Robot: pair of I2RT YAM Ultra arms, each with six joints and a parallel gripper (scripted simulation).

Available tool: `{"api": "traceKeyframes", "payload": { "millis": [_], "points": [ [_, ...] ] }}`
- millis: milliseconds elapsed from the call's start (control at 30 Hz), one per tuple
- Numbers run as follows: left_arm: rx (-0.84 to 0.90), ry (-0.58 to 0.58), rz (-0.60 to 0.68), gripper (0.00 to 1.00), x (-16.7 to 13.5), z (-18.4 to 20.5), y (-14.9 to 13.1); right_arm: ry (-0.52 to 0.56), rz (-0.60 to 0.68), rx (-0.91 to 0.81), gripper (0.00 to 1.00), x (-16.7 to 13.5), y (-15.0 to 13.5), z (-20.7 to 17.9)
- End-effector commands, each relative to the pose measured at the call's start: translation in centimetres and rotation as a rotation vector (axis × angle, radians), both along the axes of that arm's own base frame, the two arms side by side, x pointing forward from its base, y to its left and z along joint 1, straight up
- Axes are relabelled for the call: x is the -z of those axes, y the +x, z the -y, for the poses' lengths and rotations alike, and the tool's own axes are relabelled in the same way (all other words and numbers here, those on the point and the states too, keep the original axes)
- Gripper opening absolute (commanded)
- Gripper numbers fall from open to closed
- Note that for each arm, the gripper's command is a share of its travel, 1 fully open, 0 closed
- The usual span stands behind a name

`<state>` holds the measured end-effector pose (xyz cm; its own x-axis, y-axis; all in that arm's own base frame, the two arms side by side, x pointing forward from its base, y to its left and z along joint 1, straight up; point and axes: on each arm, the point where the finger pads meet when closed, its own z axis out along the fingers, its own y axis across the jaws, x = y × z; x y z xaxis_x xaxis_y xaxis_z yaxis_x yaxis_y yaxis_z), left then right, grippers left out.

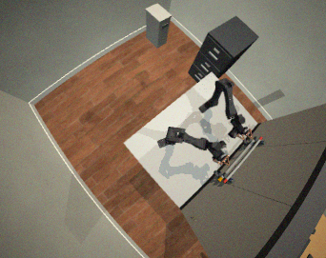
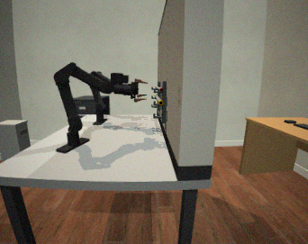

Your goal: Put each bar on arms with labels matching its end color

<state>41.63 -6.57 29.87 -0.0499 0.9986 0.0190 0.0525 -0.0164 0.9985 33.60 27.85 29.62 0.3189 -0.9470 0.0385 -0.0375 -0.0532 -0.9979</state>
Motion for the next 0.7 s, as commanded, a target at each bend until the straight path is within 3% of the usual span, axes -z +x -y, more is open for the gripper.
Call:
{"api": "traceKeyframes", "payload": {
  "millis": [0, 667],
  "points": [
    [-0.007, -0.016, 0.053, 1.00, -2.63, -0.48, -0.21, 0.053, 0.038, 0.002, 1.00, -2.87, 0.04, 0.35],
    [-0.007, -0.016, 0.053, 0.99, -2.18, -0.48, -0.20, 0.053, 0.038, 0.002, 0.98, -2.43, 0.05, 0.34]
  ]
}}
